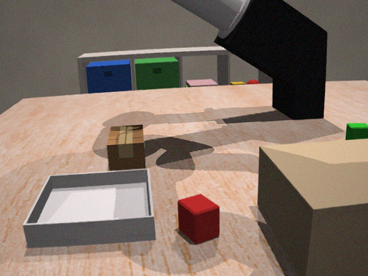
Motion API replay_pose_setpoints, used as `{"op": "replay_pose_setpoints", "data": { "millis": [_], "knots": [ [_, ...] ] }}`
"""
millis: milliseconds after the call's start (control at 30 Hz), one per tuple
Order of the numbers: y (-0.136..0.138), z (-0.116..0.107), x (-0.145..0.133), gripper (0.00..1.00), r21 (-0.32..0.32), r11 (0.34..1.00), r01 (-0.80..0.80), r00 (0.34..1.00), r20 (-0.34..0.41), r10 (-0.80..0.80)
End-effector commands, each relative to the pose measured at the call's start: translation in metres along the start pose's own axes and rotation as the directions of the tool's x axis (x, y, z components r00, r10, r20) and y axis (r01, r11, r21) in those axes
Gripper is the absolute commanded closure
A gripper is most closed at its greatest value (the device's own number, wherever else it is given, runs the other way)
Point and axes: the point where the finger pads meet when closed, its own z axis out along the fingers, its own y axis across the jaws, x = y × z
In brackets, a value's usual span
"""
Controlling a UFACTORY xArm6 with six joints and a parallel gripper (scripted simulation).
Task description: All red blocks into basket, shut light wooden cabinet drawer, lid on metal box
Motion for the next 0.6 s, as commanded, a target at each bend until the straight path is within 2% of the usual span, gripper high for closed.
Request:
{"op": "replay_pose_setpoints", "data": {
  "millis": [0, 533, 567],
  "knots": [
    [0.0005, -0.0015, 0.0021, 0.0, 0.001, 1.0, -0.003, 1.0, -0.004, 0.003],
    [0.0005, -0.0015, 0.0021, 0.0, 0.001, 1.0, -0.003, 1.0, -0.004, 0.003],
    [0.0013, -0.0013, 0.0021, 1.0, 0.001, 1.0, -0.003, 1.0, -0.002, 0.003]
  ]
}}
